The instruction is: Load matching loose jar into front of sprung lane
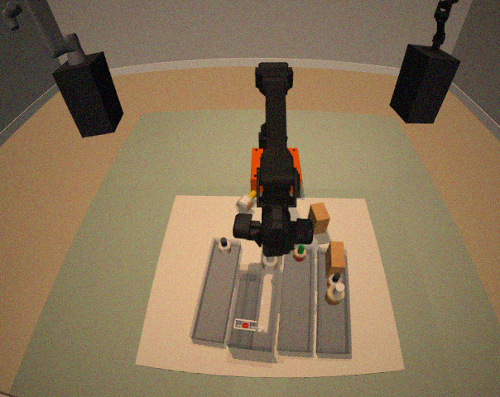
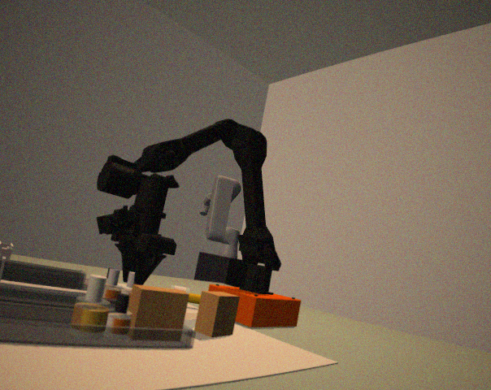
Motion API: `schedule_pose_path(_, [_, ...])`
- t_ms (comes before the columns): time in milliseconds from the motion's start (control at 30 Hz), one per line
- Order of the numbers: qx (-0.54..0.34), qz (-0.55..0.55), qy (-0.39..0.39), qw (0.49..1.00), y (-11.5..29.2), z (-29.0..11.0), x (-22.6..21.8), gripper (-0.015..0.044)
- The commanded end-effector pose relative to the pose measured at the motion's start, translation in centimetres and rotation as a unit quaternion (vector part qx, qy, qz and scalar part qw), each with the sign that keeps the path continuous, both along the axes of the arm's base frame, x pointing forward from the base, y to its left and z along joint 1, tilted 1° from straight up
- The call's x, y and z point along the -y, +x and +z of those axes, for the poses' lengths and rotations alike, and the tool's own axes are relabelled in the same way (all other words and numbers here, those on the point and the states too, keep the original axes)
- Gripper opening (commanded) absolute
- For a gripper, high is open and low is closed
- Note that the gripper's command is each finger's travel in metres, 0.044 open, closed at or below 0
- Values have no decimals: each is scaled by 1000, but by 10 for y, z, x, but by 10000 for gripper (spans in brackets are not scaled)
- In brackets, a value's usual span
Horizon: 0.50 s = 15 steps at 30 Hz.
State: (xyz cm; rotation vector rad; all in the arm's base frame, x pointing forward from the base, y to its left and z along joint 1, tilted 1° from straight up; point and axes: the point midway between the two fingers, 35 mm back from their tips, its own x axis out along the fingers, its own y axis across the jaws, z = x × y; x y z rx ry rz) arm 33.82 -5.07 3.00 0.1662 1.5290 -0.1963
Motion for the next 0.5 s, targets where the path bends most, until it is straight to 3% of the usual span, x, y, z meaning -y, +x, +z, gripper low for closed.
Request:
schedule_pose_path(0, [-3,0,-1,1000,-4,2,-1,281])
schedule_pose_path(467, [-5,0,0,1000,-47,2,-12,281])
